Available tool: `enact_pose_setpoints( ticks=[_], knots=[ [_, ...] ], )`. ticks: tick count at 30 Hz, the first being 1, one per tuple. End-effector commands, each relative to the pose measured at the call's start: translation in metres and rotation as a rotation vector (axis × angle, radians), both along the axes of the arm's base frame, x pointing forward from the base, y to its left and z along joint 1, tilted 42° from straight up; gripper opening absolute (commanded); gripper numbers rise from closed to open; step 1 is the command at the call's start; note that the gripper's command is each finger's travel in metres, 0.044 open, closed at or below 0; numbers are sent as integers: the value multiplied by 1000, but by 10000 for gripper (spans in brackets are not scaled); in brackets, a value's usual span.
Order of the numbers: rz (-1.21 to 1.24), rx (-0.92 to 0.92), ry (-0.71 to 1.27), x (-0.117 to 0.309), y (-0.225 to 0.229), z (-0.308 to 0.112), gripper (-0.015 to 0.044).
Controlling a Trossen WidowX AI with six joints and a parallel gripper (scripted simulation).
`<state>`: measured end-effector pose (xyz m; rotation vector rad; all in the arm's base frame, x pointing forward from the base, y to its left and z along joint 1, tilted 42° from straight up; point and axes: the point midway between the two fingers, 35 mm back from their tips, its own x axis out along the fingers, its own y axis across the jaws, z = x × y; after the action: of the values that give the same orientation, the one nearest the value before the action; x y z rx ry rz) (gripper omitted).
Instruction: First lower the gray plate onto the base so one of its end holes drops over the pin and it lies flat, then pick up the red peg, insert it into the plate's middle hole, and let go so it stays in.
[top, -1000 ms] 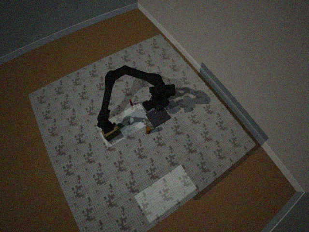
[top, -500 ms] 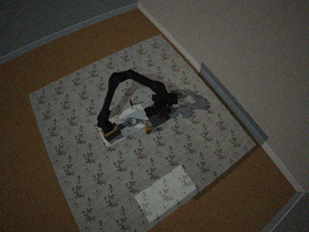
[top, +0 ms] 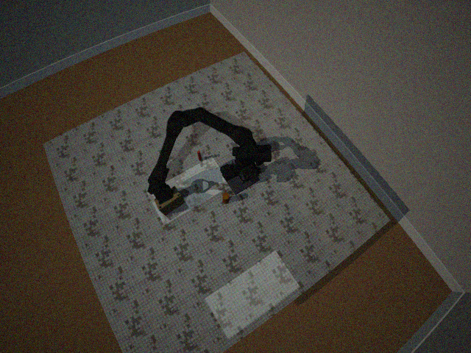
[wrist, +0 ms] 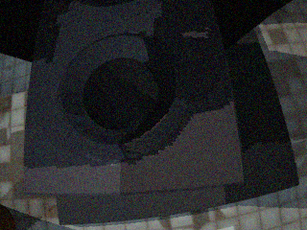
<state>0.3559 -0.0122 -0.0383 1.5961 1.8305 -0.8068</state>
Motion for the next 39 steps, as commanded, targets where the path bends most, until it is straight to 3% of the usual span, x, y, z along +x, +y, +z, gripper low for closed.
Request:
enact_pose_setpoints(
  ticks=[1,39],
  knots=[
    [-5,-4,5,0,-1,-1,0],
    [2,-6,-4,-4,22,-28,0]
  ],
)
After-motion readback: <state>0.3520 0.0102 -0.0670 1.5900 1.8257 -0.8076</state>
